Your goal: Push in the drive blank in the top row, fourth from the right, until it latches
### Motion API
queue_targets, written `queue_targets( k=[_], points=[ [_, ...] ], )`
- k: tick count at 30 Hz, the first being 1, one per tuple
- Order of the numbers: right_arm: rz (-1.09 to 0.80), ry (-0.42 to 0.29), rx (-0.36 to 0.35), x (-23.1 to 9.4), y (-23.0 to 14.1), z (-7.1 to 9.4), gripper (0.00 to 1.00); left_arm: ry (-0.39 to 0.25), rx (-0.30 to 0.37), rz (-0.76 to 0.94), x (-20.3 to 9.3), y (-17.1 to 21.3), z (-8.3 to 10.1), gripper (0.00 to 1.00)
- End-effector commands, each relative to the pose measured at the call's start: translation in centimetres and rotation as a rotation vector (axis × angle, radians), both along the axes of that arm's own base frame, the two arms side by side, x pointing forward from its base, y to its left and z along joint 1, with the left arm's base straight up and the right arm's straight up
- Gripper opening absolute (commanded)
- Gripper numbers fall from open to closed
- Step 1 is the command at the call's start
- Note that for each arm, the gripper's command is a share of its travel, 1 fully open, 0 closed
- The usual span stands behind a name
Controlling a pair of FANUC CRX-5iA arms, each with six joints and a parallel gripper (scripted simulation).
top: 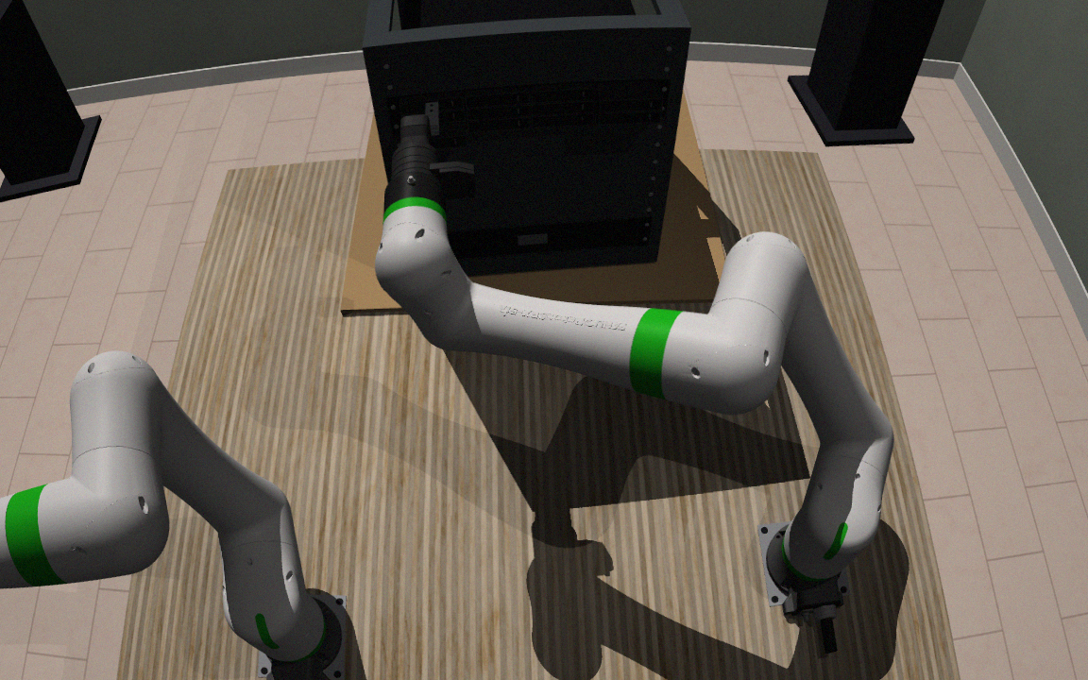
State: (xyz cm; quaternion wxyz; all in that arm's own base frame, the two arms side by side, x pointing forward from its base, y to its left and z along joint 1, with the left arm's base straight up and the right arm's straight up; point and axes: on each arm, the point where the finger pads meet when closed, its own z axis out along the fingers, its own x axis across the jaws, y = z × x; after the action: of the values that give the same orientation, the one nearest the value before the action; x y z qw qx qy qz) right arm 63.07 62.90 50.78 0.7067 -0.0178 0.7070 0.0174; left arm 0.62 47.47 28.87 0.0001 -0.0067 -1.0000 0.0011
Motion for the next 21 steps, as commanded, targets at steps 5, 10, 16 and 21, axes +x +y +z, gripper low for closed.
queue_targets(
  k=[5,10,16,21],
  points=[
    [0.000,-0.002,0.003,-1.0,-0.1,0.2,0.00,0.000,0.002,0.000,0.0,0.0,0.1,1.00],
    [0.000,-0.002,0.003,-2.7,-0.2,0.2,0.00,0.000,0.002,0.000,0.0,0.0,0.1,1.00],
    [0.000,-0.002,0.003,-5.7,-0.3,0.2,0.00,0.000,0.002,0.000,0.0,0.0,0.1,1.00],
    [0.000,-0.002,0.003,-8.5,-0.5,0.2,0.00,0.000,0.002,0.000,0.0,0.0,0.1,1.00]
  ],
)
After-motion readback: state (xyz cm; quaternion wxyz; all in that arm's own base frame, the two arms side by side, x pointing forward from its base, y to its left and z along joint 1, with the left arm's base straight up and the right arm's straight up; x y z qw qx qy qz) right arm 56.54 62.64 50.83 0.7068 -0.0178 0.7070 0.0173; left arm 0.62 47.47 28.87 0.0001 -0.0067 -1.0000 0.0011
